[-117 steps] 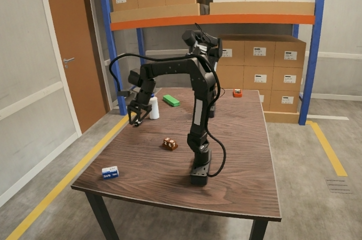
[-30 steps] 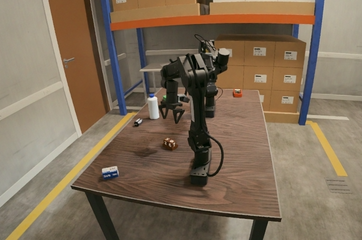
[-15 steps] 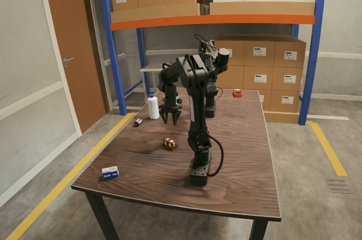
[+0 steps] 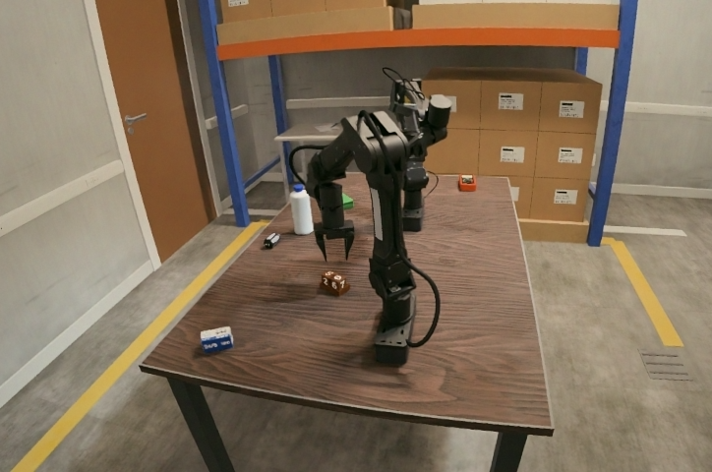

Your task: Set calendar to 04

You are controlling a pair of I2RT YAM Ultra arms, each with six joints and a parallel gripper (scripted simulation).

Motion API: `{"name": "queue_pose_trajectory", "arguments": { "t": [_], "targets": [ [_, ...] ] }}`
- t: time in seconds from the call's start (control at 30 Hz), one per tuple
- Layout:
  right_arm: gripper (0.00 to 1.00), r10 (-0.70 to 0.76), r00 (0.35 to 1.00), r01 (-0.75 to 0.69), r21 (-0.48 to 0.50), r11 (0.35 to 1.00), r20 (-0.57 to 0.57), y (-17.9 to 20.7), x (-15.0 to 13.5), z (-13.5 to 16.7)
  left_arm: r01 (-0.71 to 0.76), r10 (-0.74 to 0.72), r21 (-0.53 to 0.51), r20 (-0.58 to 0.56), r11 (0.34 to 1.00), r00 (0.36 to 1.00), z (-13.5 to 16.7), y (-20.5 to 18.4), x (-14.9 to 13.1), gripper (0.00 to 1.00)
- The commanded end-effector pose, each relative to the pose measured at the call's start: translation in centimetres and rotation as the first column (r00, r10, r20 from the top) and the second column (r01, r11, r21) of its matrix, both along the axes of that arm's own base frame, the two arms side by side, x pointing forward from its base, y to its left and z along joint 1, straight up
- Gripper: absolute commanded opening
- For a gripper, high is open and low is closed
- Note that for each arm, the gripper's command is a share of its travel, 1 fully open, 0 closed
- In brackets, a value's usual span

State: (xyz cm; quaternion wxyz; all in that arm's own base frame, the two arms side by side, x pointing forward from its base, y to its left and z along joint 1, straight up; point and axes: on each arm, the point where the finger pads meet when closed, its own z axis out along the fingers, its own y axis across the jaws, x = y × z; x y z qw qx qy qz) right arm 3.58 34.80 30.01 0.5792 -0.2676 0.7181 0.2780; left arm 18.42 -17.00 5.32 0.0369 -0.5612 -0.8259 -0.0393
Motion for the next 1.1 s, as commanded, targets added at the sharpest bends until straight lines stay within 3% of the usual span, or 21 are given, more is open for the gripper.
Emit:
{"name": "queue_pose_trajectory", "arguments": {
  "t": [0.0,0.07,0.37,0.5,1.07],
  "targets": [
    [1.00,-0.017,1.000,0.018,0.070,0.997,-0.024,-0.1,0.1,2.1,-0.185,0.192,-0.094,0.064,0.978,0.979,0.5,-0.8,0.7,0.55],
    [1.00,-0.017,1.000,0.018,0.070,0.997,-0.024,-0.1,0.1,2.1,-0.220,0.228,-0.103,0.063,0.970,0.972,0.3,-0.9,0.6,0.55],
    [1.00,-0.017,1.000,0.018,0.070,0.997,-0.024,-0.1,0.1,2.1,-0.592,0.601,-0.148,0.021,0.792,0.799,-2.0,0.2,0.4,0.55],
    [1.00,-0.017,1.000,0.018,0.070,0.997,-0.024,-0.1,0.1,2.1,-0.647,0.655,-0.141,0.015,0.749,0.755,-2.6,0.9,0.1,0.55],
    [1.00,-0.017,1.000,0.018,0.070,0.997,-0.024,-0.1,0.1,2.1,-0.634,0.640,-0.111,0.025,0.765,0.768,-4.0,1.2,0.3,0.55]
  ]
}}
